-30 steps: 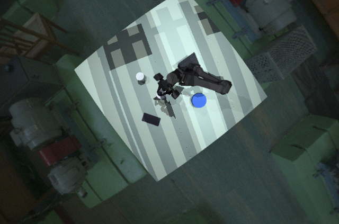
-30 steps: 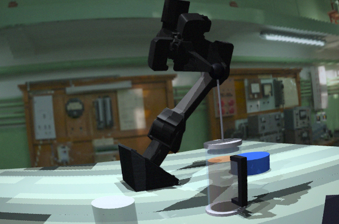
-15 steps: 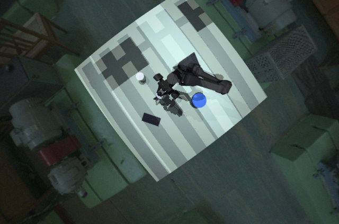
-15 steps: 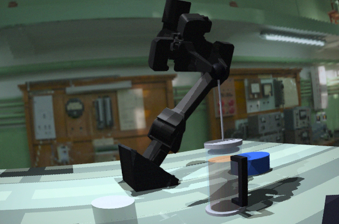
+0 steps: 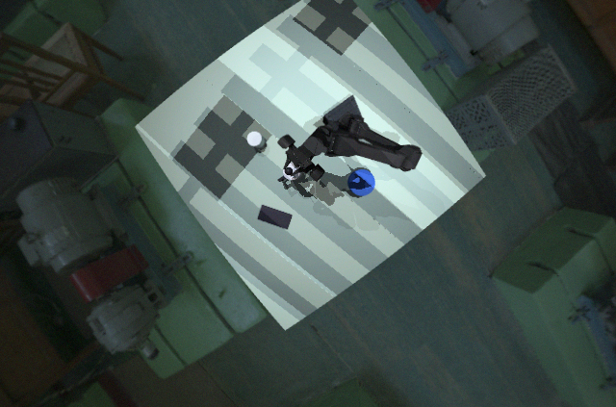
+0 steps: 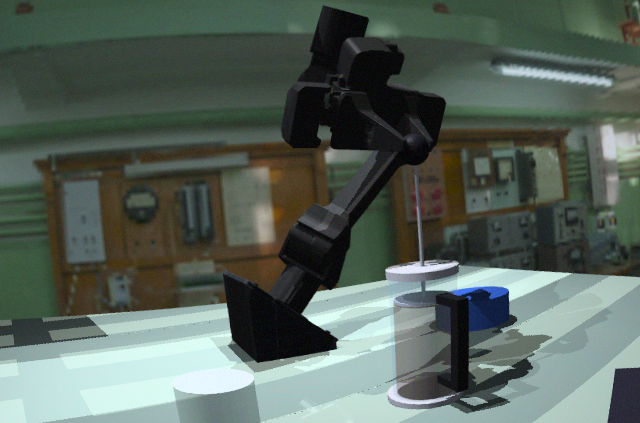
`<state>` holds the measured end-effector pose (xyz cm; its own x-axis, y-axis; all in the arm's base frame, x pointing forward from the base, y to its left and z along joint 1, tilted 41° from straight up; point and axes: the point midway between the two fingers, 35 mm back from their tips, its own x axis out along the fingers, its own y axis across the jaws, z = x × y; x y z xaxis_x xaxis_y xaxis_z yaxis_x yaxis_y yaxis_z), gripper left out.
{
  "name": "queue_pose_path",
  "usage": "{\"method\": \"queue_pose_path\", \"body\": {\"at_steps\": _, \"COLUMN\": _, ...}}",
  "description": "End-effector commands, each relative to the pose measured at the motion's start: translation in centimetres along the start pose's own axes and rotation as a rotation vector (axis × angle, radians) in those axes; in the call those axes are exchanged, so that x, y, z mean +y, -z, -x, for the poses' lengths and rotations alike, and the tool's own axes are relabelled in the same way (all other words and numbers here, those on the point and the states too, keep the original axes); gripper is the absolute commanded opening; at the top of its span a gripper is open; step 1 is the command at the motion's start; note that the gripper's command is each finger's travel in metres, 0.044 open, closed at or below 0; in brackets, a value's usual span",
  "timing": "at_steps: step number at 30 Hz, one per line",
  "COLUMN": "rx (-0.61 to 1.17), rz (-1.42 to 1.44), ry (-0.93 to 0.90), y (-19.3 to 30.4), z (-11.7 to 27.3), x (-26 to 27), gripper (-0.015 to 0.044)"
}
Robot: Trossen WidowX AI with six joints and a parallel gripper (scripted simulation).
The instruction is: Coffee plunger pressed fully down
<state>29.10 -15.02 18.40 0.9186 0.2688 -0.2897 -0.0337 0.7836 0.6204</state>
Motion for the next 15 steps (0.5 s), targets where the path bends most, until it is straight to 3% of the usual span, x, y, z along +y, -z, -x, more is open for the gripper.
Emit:
{"method": "queue_pose_path", "body": {"at_steps": 1, "rx": 0.026, "rz": -0.022, "ry": 0.0, "y": 1.7, "z": -0.8, "x": -0.1, "gripper": 0.0118}}
{"method": "queue_pose_path", "body": {"at_steps": 15, "rx": 0.026, "rz": -0.022, "ry": 0.001, "y": 3.6, "z": -2.1, "x": -0.3, "gripper": 0.0118}}
